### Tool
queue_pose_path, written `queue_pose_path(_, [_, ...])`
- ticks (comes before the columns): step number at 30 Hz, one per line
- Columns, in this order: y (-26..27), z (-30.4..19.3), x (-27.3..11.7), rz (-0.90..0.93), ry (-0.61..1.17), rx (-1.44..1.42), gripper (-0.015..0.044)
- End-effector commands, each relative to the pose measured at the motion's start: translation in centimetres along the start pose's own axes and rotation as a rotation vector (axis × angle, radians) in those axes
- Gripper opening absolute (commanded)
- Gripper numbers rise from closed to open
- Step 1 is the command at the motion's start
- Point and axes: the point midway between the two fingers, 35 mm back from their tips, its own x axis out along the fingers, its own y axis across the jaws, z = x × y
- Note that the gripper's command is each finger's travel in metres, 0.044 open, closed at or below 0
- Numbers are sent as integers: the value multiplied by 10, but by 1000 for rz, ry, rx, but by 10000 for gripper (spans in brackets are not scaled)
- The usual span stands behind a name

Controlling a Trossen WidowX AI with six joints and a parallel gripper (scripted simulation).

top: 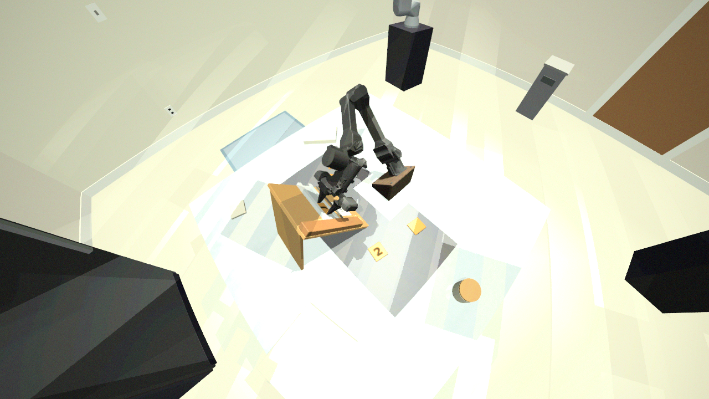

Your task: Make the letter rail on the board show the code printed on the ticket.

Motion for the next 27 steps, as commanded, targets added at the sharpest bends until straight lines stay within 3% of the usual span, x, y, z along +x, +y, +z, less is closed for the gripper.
queue_pose_path(1, [2,0,0,-4,0,5,0])
queue_pose_path(20, [13,1,0,-4,0,5,0])
queue_pose_path(27, [12,0,0,1,0,0,184])
